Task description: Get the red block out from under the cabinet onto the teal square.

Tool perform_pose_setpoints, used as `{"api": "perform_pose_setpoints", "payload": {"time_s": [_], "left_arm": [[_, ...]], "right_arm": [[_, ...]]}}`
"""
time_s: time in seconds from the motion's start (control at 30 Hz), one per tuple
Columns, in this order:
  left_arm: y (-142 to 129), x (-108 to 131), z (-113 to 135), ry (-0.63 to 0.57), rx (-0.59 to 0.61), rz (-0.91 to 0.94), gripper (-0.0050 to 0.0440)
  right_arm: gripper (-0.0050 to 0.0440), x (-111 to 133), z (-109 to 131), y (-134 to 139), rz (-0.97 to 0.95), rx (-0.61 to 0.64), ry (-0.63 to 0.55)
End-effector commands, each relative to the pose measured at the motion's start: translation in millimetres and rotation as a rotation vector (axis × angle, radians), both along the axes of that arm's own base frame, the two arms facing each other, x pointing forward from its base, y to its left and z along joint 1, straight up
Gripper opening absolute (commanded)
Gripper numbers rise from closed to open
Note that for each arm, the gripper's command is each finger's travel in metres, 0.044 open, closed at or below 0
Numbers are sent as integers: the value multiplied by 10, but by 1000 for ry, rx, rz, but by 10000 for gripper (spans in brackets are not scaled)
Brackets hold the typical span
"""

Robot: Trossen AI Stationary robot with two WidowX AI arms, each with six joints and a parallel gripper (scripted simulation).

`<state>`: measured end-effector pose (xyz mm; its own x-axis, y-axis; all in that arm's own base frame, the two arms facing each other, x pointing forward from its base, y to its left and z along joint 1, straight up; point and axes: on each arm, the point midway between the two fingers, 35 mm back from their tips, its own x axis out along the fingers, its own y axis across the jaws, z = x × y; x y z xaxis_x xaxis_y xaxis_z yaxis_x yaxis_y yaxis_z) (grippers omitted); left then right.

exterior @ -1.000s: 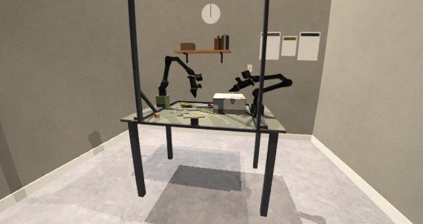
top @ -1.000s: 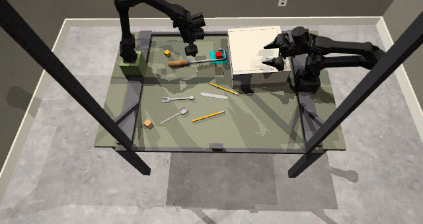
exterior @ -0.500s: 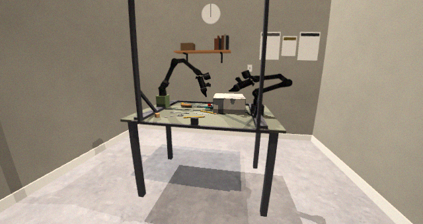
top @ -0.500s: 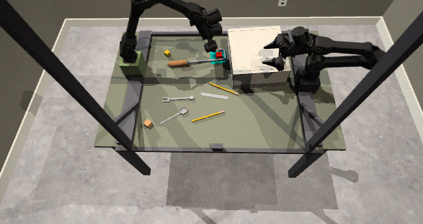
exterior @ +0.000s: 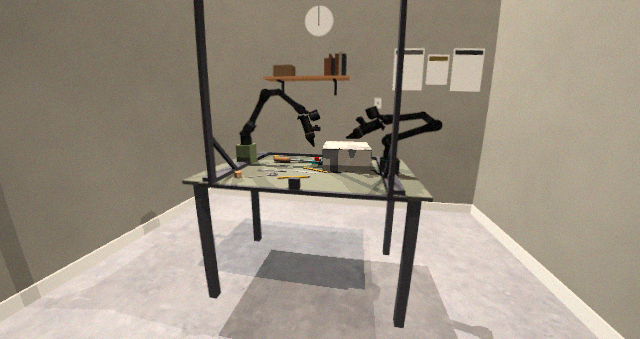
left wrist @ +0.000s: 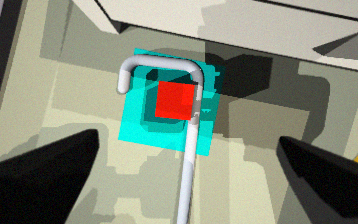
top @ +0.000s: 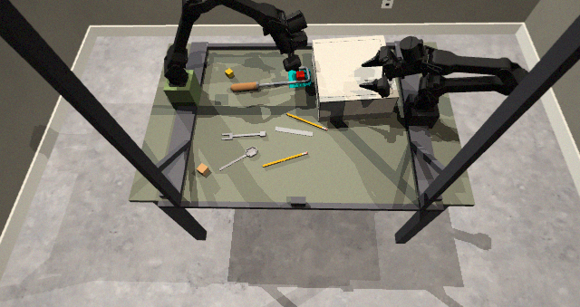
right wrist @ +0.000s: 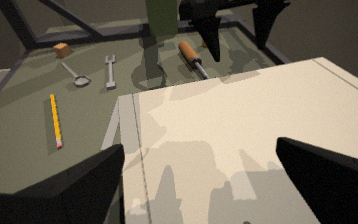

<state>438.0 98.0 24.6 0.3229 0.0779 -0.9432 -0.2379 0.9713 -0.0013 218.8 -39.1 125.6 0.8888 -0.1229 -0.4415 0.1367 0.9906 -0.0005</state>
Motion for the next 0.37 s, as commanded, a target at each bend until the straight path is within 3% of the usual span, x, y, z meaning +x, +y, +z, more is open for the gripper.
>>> {"api": "perform_pose_setpoints", "payload": {"time_s": [0.0,0.33], "left_arm": [[-4,110,196,-53,14,-4,440],[-5,81,169,-44,11,-5,440]], "right_arm": [[440,7,62,-7,-2,-3,-15],[440,7,62,-7,-2,-3,-15]]}}
